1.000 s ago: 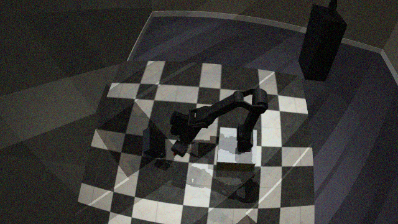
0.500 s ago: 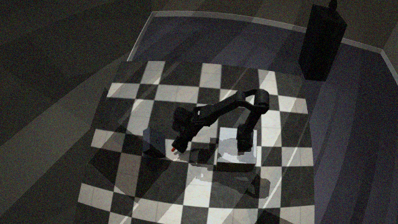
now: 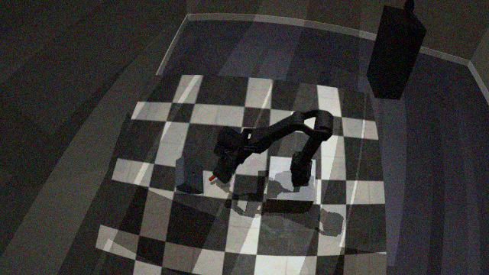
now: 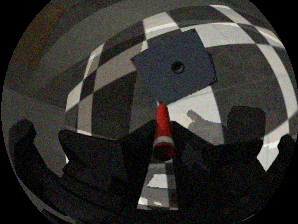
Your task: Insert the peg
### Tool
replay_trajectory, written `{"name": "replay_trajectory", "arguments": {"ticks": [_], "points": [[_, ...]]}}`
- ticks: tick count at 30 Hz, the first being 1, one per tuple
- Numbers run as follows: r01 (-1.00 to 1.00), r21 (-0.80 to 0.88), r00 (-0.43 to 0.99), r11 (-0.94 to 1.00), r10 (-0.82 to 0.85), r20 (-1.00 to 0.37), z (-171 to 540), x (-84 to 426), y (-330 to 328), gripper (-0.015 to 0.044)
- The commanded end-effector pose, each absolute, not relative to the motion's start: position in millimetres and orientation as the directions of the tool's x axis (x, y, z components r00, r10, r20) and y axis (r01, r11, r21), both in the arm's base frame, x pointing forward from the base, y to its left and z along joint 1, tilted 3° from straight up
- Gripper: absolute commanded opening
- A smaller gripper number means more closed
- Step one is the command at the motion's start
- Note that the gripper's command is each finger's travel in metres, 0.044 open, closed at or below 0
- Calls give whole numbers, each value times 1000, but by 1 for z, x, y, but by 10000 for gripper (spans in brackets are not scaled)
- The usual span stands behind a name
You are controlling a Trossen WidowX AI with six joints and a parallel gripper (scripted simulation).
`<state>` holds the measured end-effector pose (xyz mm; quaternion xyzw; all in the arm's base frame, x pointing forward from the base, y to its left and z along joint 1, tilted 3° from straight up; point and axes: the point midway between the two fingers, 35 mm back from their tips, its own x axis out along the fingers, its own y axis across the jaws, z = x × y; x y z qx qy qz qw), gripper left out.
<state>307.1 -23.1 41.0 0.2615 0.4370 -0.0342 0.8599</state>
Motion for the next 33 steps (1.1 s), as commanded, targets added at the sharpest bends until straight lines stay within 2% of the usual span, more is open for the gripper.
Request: {"name": "replay_trajectory", "arguments": {"ticks": [1, 20, 33], "points": [[275, 423, 641, 863, 163, -750, 44, 307, -28, 0], [253, 428, 729, 867, 120, -674, 49, 304, -50, 0], [251, 427, 738, 869, 114, -665, 44, 312, -52, 0]]}}
